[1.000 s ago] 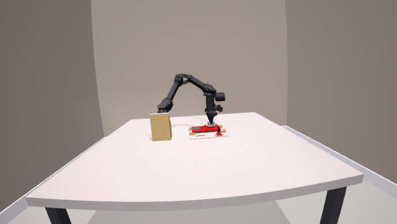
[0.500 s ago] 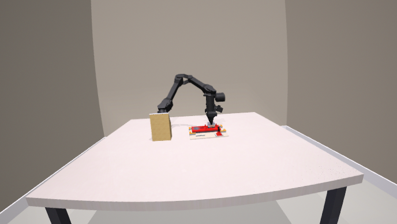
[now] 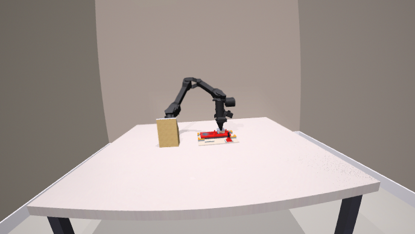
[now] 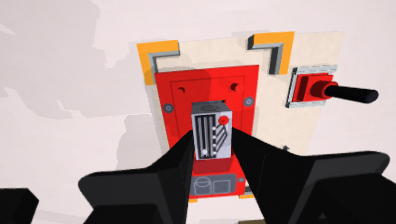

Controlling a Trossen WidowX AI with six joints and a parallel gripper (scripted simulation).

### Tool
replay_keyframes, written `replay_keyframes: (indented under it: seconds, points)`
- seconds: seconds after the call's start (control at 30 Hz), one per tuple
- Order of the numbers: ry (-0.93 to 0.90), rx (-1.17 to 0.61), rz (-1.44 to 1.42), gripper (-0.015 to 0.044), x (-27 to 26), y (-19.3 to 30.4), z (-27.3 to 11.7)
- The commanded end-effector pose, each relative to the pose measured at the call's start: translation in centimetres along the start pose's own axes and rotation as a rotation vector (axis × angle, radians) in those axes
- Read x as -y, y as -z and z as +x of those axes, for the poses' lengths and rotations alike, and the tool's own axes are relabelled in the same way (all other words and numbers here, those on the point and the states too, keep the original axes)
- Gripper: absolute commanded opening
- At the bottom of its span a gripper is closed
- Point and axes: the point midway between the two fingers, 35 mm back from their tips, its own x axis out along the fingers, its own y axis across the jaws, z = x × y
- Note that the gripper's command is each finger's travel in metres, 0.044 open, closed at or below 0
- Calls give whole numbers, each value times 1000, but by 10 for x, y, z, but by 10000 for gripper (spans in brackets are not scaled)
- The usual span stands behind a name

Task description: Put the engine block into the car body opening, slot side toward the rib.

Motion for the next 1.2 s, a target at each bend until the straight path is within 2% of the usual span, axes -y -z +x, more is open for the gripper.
replay_keyframes:
  seconds: [0.0, 0.8, 1.17]
  points:
    - [-4, 2, 3, 158, -1, 0, 1]
    - [-5, 2, 3, 158, -1, 0, 7]
    - [0, 0, 0, 440, 0, 0, 6]
